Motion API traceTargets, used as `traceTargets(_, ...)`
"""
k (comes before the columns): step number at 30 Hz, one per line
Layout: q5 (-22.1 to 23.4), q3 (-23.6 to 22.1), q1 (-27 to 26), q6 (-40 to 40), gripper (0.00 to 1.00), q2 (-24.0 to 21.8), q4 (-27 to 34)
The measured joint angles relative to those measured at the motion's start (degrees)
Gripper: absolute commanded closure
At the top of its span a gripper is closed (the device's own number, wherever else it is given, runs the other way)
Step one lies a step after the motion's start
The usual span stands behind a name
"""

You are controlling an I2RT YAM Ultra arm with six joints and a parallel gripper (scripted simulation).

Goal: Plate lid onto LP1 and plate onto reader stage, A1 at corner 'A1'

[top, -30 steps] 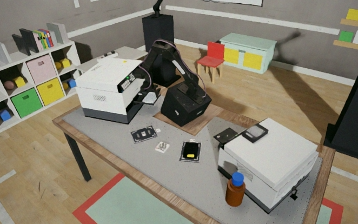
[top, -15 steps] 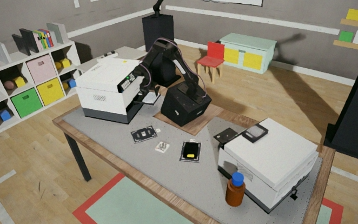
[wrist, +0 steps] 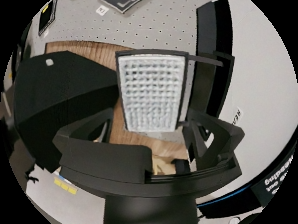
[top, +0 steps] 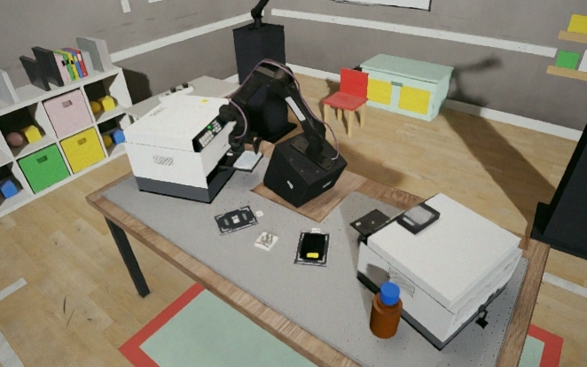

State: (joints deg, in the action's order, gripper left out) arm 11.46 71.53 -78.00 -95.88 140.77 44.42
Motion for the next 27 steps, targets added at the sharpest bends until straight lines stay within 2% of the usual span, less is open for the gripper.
traceTargets(27,-0.4,3.5,-1.1,-1.0,0.0,-3.3,6.8)
